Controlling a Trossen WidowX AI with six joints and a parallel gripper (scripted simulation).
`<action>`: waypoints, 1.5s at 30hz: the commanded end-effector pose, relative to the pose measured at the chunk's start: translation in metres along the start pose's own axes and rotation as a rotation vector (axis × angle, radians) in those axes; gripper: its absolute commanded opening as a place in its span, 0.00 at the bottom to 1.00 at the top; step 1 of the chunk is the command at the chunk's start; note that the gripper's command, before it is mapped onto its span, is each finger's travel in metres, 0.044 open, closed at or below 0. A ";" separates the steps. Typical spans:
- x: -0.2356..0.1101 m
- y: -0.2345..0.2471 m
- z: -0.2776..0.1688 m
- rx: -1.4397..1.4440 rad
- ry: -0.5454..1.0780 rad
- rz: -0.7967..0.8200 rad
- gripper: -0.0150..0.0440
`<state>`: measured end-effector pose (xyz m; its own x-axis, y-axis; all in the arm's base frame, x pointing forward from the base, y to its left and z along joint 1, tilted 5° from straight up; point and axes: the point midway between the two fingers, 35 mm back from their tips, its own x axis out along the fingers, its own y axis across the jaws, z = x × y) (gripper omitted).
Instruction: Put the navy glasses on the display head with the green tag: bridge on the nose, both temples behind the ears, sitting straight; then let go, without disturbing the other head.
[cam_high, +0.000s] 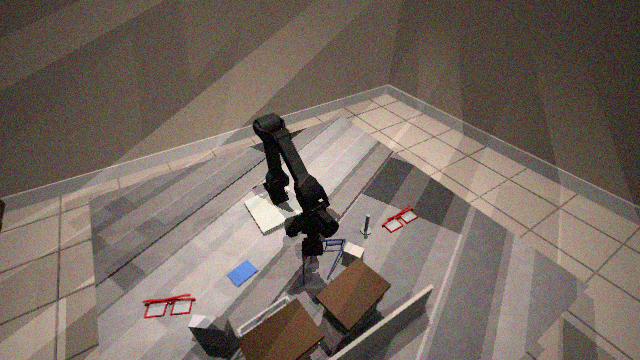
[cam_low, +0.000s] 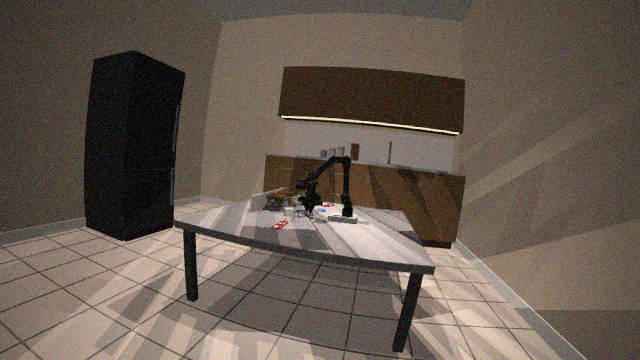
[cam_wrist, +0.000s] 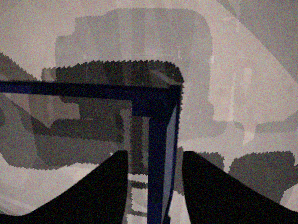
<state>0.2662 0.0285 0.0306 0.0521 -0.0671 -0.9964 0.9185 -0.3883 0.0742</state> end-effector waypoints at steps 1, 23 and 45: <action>0.000 0.000 0.000 0.000 0.000 0.000 0.41; -0.003 0.000 0.000 0.000 0.000 0.000 0.25; -0.105 0.002 -0.004 -0.005 0.001 0.008 0.25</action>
<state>0.2649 0.0377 0.1222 0.0536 -0.0654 -0.9964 0.9220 -0.3799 0.0745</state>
